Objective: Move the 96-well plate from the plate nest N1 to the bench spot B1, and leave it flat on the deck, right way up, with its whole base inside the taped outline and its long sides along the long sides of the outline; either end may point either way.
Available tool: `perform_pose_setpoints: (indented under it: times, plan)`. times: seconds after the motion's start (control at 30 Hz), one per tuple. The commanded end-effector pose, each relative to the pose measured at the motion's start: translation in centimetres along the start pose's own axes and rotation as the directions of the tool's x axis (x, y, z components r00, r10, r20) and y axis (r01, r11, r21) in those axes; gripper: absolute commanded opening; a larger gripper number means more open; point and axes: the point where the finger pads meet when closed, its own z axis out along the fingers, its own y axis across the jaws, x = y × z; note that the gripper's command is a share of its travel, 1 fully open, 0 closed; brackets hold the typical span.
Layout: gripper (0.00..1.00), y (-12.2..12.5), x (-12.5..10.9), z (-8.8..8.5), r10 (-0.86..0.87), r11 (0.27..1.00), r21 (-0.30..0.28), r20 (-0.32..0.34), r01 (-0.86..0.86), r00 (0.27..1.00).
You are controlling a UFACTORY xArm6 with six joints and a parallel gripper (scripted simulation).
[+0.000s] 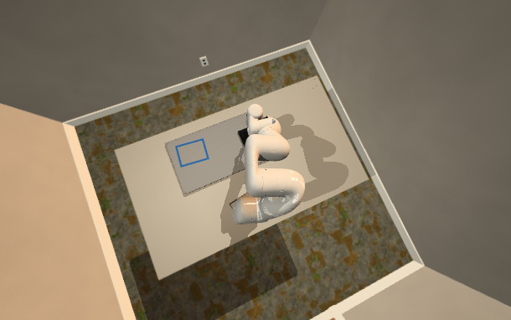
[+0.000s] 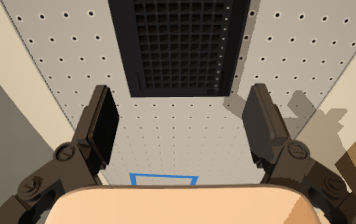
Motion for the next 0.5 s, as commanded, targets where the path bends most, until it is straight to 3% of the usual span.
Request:
perform_pose_setpoints:
  times: [0.0,0.47]
  plan:
    - [1.0,-0.1,0.1,0.7,0.0,1.0,0.004,-0.002,0.0,1.0]
    - [1.0,-0.1,0.1,2.7,0.0,1.0,0.004,-0.002,0.0,1.0]
